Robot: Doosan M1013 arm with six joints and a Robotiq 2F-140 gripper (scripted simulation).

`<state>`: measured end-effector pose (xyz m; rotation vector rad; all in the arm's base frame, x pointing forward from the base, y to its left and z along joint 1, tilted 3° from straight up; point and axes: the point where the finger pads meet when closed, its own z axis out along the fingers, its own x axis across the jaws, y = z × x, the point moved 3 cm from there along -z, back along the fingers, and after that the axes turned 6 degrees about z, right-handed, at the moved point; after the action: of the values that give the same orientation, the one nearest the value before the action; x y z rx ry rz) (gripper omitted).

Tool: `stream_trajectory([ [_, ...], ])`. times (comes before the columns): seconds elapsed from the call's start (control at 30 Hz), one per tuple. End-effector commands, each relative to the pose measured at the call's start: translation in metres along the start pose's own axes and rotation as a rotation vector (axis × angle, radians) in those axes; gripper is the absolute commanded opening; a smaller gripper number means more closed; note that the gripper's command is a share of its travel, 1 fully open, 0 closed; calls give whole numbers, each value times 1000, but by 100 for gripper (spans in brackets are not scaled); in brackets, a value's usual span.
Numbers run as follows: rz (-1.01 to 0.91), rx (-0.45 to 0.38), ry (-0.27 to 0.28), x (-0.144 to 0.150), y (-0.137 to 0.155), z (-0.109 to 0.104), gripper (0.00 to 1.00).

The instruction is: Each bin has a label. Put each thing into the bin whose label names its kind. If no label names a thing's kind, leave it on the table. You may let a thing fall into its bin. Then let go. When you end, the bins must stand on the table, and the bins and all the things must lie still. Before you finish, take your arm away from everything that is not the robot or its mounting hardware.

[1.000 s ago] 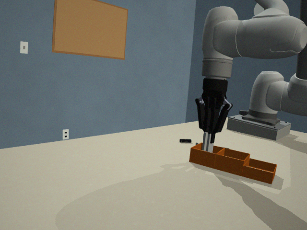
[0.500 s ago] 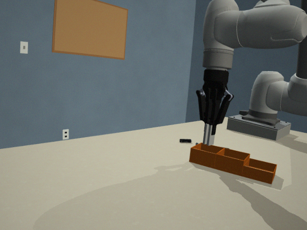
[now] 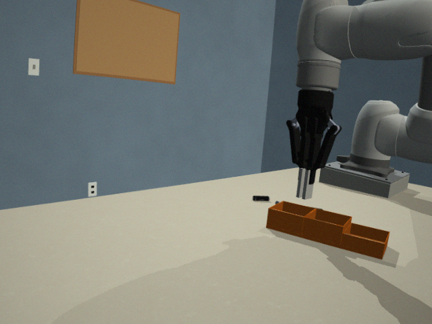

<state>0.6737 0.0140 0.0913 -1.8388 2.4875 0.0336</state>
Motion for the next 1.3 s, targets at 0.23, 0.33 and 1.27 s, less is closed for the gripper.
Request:
stream_trajectory([
  [0.23, 0, 0, 0, -43, 17, 0, 5],
  [0.33, 0, 0, 0, -56, 22, 0, 5],
  [1.27, 0, 0, 0, -56, 22, 50, 5],
])
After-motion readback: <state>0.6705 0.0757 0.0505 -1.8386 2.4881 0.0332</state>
